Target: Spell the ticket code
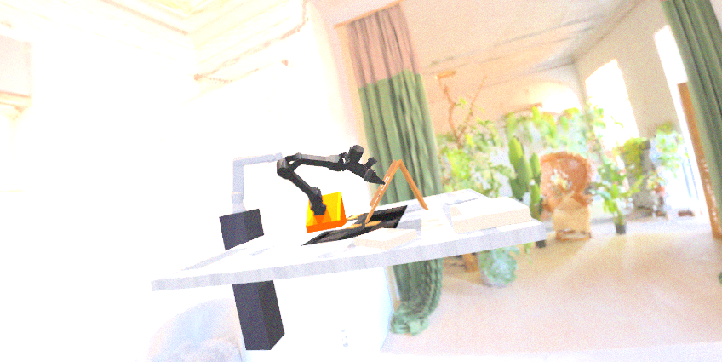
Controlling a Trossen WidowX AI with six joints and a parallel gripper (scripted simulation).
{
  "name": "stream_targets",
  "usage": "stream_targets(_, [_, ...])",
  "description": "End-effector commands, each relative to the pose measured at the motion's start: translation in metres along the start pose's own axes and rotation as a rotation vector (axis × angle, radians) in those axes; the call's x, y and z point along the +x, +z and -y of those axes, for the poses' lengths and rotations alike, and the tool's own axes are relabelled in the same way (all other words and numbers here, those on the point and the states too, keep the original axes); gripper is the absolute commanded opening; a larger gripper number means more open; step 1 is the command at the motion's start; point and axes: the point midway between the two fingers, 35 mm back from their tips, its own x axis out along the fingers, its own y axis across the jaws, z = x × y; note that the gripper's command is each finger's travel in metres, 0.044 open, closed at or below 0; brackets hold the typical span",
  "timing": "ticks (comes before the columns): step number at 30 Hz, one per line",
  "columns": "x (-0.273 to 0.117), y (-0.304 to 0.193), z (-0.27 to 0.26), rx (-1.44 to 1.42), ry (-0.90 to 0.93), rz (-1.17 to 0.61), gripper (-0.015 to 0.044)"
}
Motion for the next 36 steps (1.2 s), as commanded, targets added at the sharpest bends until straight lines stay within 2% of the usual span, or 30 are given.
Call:
stream_targets(1, [0.000, 0.000, -0.003, 0.004, -0.002, 0.000, 0.0000])
stream_targets(36, [0.000, 0.000, -0.020, 0.004, -0.001, 0.000, 0.0000])
